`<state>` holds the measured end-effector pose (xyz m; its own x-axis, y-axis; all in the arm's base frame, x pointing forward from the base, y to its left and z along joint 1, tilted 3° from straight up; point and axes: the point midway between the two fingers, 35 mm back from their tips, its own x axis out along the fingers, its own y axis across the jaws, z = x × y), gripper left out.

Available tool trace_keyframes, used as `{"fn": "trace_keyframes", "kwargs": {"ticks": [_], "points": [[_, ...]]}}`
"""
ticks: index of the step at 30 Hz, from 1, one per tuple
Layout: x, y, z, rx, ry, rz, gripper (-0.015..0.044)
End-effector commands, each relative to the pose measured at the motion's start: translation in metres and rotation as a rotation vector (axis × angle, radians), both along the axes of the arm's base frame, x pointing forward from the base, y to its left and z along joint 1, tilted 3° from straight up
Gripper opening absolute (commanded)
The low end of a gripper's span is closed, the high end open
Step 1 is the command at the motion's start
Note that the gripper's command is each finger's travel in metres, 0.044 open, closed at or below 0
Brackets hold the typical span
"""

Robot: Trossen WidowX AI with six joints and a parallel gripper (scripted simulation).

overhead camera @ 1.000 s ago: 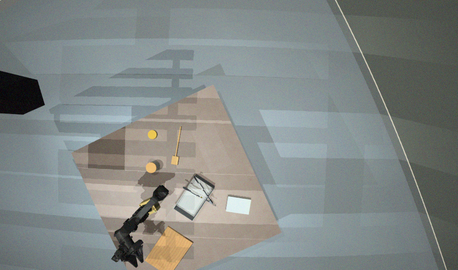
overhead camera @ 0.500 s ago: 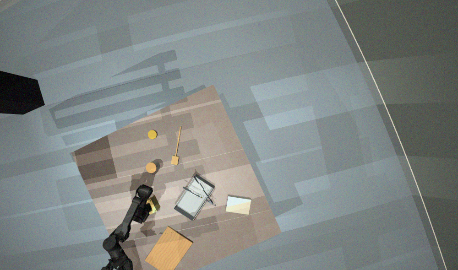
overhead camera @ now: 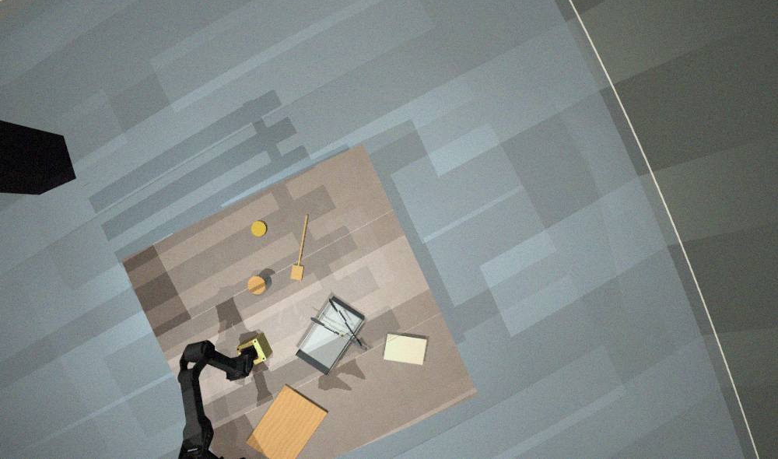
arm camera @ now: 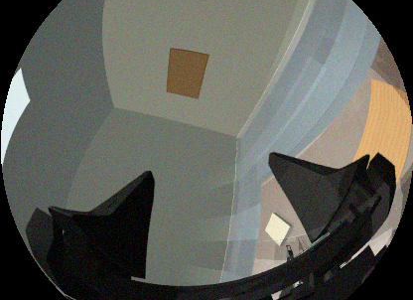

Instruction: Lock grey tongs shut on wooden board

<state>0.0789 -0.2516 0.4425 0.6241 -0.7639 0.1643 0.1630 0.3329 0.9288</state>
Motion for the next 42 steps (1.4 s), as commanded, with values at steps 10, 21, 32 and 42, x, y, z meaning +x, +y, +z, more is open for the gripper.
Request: {"fn": "trace_keyframes", "kwargs": {"ticks": [10,21,32,42], "points": [[0.131,-0.045,-0.069,0.369,0.178,0.284,0.0440],[0.273,0.008,-0.164,0.655,0.582,0.516,0.0440],[0.347,0.116,-0.251,0.740,1.057,0.674,0.0440],[0.360,0.220,-0.319,0.634,1.587,0.744,0.0440]]}}
